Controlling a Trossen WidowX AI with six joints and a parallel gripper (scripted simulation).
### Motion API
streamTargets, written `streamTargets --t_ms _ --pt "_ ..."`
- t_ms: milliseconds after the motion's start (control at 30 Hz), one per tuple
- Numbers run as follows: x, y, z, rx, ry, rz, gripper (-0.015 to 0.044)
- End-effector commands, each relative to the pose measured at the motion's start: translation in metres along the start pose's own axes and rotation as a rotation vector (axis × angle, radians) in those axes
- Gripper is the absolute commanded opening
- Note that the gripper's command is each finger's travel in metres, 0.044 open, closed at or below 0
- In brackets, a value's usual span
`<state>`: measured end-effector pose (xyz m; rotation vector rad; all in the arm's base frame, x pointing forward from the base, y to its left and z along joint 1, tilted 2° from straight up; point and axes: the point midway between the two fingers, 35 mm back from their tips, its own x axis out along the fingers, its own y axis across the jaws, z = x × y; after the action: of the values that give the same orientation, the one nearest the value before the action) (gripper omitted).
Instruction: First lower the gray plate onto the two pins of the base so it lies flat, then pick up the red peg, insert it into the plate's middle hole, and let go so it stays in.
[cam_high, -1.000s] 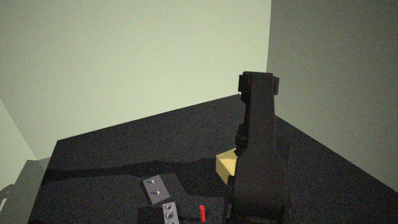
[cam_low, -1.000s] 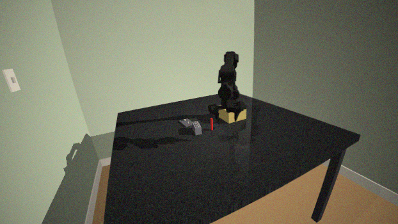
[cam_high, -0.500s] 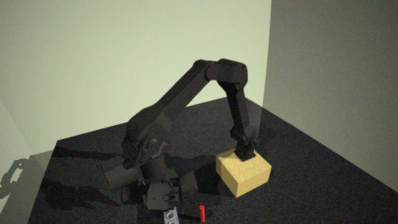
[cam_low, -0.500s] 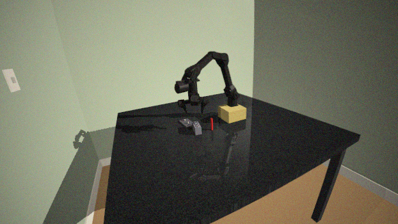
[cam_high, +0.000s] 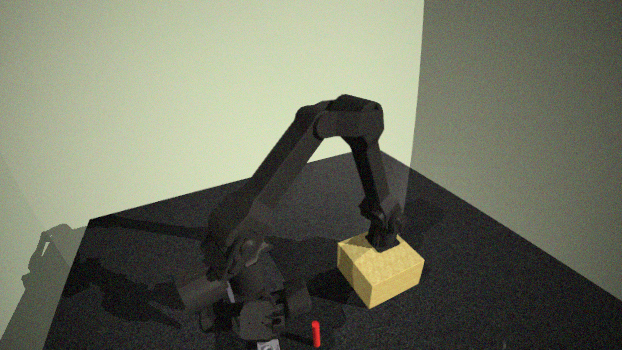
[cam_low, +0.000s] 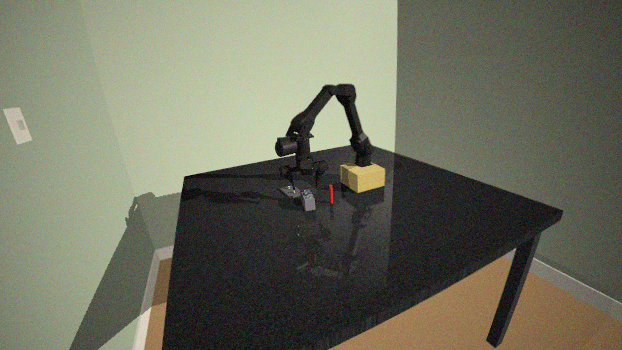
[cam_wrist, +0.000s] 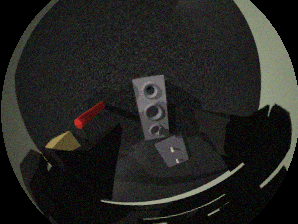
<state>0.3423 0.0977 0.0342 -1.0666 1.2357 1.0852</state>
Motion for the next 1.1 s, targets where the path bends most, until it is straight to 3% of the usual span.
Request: streamTargets --t_ms 0,1067 --pt "0.01 0.002 0.0 -0.003 0.001 0.003 0.044" --pt "0.058 0.003 0.0 -0.003 0.001 0.003 0.044"
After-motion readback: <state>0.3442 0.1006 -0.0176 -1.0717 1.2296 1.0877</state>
